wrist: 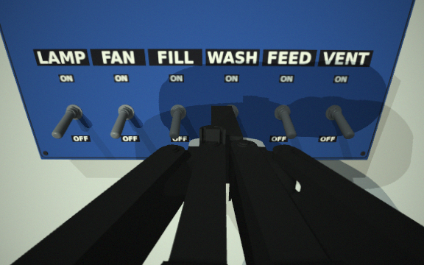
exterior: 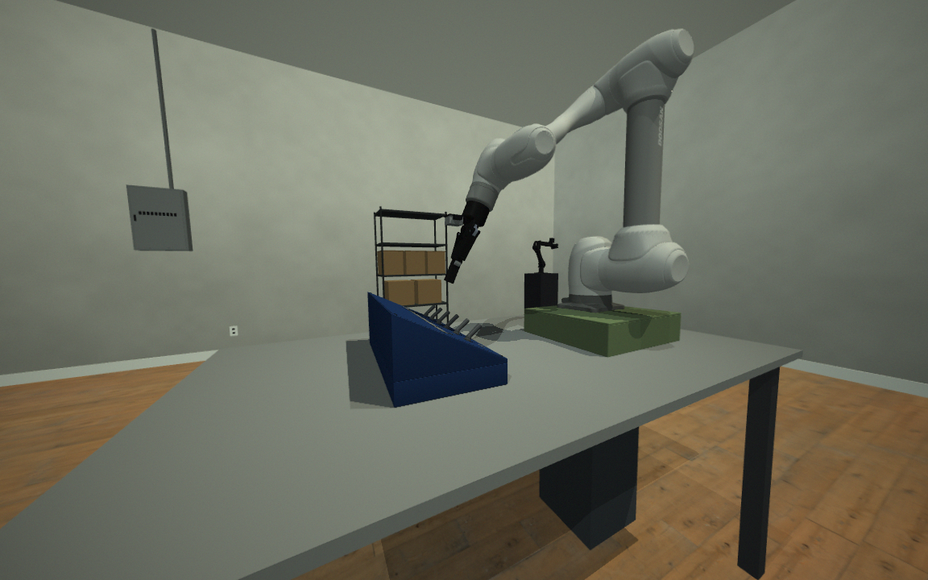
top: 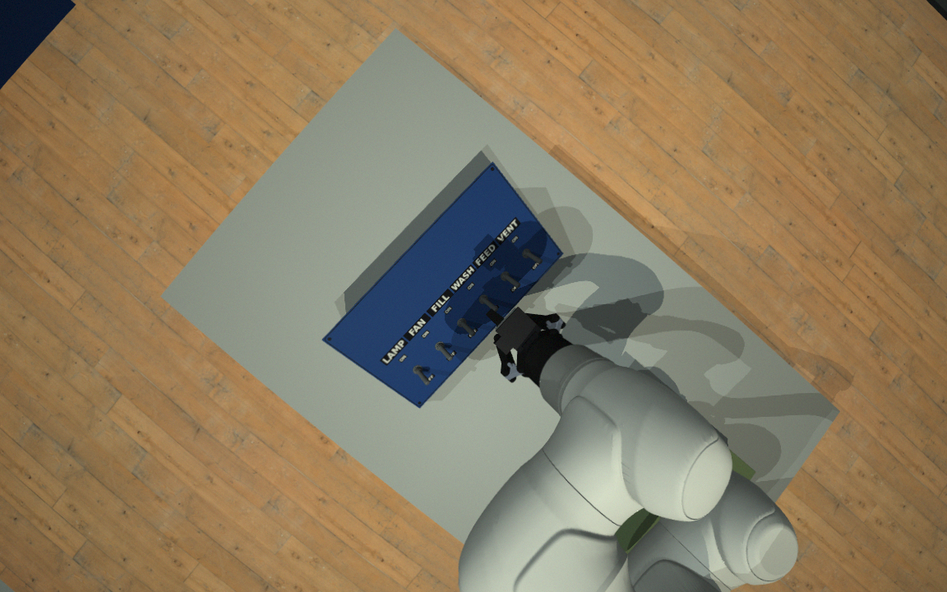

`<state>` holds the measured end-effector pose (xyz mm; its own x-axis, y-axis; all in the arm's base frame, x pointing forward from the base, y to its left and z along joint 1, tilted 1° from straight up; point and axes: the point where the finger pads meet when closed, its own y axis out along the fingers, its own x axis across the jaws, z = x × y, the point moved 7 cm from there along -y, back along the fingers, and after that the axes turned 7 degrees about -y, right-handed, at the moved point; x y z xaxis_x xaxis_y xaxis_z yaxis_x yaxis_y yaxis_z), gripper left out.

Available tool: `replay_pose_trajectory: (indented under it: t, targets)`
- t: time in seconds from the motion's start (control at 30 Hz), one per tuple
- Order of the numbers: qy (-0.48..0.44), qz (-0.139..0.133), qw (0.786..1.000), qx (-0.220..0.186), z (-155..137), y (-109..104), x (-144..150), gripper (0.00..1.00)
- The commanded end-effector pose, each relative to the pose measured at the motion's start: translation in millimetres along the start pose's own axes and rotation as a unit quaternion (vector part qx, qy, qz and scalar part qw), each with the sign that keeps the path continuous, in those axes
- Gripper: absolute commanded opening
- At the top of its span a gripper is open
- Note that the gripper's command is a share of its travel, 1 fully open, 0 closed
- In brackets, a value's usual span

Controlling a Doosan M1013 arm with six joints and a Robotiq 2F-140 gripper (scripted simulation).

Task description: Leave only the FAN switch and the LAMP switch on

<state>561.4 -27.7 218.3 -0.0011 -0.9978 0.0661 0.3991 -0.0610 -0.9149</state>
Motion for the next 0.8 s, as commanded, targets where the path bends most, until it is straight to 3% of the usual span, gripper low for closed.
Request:
replay_pose_trajectory:
  t: [0.0,0.4,0.77]
  targets:
    - [0.001,-0.007,1.000,0.001,-15.1,-1.0,-39.9,0.10]
    - [-0.003,-0.002,1.000,0.017,-66.9,-7.3,-127.1,0.10]
    - [-0.003,-0.001,1.000,0.018,-71.0,-7.9,-132.8,0.10]
